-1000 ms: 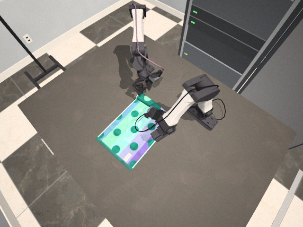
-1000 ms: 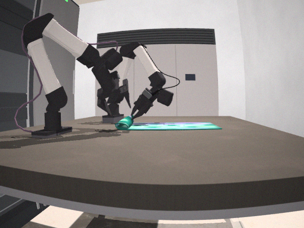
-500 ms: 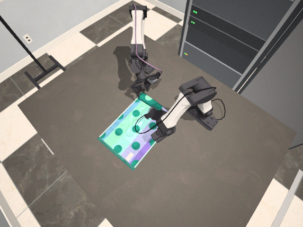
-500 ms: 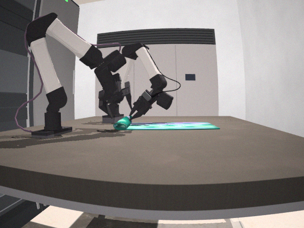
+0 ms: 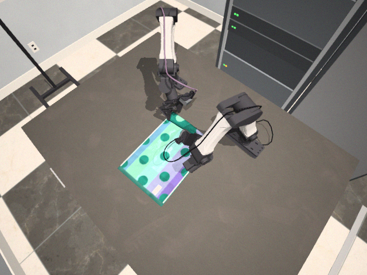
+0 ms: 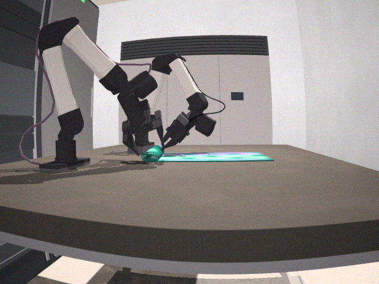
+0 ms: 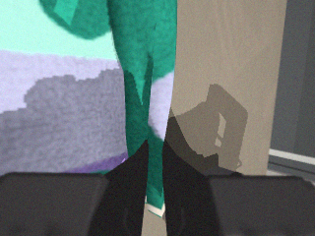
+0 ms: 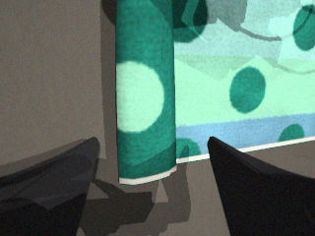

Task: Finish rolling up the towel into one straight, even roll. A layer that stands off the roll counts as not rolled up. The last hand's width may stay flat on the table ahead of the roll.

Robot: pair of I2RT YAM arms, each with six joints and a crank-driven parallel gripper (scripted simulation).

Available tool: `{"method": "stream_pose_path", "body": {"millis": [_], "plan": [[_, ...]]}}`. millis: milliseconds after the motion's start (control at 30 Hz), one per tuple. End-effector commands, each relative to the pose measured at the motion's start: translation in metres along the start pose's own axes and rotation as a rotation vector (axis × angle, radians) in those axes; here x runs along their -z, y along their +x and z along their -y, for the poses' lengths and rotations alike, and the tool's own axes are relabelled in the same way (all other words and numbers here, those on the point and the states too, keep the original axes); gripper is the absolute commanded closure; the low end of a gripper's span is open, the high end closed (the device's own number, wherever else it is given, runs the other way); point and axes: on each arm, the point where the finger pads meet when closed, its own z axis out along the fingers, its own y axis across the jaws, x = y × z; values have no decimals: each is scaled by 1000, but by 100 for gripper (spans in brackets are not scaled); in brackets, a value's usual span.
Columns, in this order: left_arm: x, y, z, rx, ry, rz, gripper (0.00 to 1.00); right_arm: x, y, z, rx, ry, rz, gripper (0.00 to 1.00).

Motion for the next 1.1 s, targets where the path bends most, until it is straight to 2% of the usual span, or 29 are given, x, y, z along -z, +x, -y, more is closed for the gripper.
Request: {"method": "stream_pose_path", "body": {"millis": [0, 200, 700, 767, 933, 967, 1067], "plan": [[-3, 6, -5, -2, 2, -15, 89, -11, 1, -1, 18, 10, 28, 2], [-3, 6, -5, -2, 2, -15, 89, -16, -1, 0, 18, 10, 28, 2], [-3, 6, -5, -2, 2, -15, 89, -20, 2, -2, 18, 10, 28, 66], [-3, 6, -5, -2, 2, -15, 89, -20, 2, -2, 18, 10, 28, 66], [-3, 6, -5, -2, 2, -15, 89, -20, 2, -2, 18, 10, 28, 87], [-3, 6, -5, -2, 2, -15, 89, -20, 2, -2, 18, 10, 28, 88], [-2, 5, -5, -2, 2, -15, 74, -20, 2, -2, 18, 10, 28, 88]]}}
